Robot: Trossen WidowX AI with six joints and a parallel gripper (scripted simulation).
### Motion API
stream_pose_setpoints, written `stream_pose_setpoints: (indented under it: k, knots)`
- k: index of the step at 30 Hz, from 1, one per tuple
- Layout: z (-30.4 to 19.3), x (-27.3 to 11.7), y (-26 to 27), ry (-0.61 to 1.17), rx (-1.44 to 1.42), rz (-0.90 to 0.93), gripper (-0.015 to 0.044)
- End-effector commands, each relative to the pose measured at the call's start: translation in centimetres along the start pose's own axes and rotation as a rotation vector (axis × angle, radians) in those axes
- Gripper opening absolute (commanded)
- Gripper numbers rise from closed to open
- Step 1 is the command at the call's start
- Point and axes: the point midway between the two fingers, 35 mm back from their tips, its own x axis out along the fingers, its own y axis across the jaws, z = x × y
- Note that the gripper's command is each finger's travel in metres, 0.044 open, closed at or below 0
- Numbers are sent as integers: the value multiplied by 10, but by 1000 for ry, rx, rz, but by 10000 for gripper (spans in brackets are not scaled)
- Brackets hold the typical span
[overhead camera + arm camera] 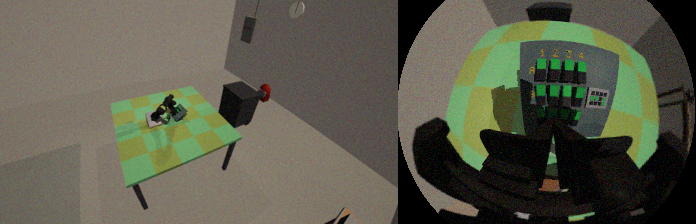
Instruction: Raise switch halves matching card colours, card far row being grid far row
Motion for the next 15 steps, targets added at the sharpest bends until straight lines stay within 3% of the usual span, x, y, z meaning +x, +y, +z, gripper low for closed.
stream_pose_setpoints:
  k: [1,15]
  knots:
    - [-3,9,0,7,-8,0,0]
    - [-3,25,0,7,-8,0,0]
